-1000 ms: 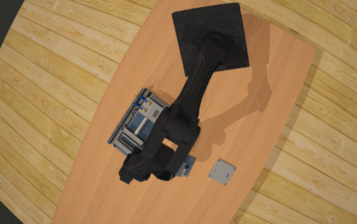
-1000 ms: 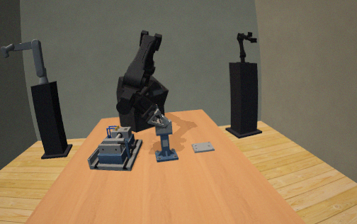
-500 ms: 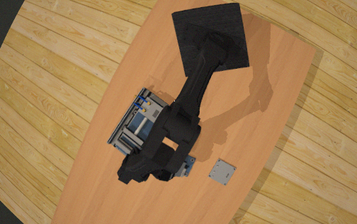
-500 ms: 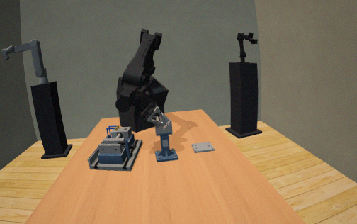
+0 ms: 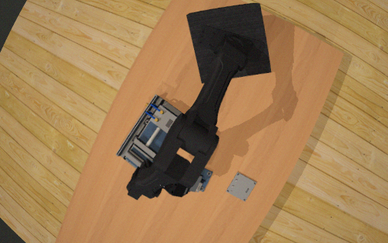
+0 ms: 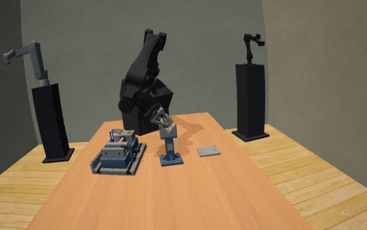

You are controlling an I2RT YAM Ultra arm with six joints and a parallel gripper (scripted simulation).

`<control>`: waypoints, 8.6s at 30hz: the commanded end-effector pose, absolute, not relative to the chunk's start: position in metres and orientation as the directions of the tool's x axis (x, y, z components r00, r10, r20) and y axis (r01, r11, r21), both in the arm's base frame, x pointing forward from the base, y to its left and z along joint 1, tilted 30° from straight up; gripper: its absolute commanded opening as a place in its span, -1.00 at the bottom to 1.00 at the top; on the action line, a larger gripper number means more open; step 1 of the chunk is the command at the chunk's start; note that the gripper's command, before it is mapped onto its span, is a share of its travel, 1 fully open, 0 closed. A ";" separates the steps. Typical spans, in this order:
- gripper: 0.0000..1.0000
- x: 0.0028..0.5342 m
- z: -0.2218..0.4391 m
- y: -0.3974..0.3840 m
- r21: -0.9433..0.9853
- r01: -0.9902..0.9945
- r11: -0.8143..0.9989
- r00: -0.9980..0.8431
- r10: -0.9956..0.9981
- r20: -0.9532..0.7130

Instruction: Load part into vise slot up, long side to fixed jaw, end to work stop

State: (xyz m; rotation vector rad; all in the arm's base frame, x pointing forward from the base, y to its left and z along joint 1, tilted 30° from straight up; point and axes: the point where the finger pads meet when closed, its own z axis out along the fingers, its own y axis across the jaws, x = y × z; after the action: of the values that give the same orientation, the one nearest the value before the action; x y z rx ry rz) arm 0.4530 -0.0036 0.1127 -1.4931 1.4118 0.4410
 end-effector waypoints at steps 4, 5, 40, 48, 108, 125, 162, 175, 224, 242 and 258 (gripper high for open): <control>-1.00 0.454 0.146 -0.015 -0.454 -0.870 0.193 0.294 -0.537 -0.791; -1.00 0.454 0.146 -0.015 -0.454 -0.870 0.193 0.294 -0.537 -0.791; -1.00 0.452 0.149 -0.016 -0.454 -0.870 0.193 0.294 -0.537 -0.791; -1.00 0.452 0.149 -0.016 -0.454 -0.870 0.193 0.294 -0.537 -0.791; -1.00 0.444 0.125 -0.007 -0.428 -0.884 0.186 0.241 -0.604 -0.760; -1.00 0.444 0.126 -0.005 -0.429 -0.885 0.182 0.167 -0.735 -0.657; -1.00 0.445 0.132 -0.005 -0.434 -0.882 0.185 -0.012 -0.928 -0.373; -1.00 0.449 0.139 -0.005 -0.448 -0.875 0.185 -0.042 -0.950 -0.309; -1.00 0.449 0.140 -0.010 -0.448 -0.872 0.194 -0.072 -0.958 -0.276; -1.00 0.449 0.140 -0.010 -0.448 -0.872 0.195 -0.072 -0.958 -0.276; -1.00 0.443 0.150 -0.014 -0.451 -0.872 0.191 -0.067 -0.959 -0.276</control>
State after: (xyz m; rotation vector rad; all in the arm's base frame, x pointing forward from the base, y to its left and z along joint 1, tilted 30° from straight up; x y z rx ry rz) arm 0.4397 -0.0062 0.1178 -1.7386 2.0004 -0.1652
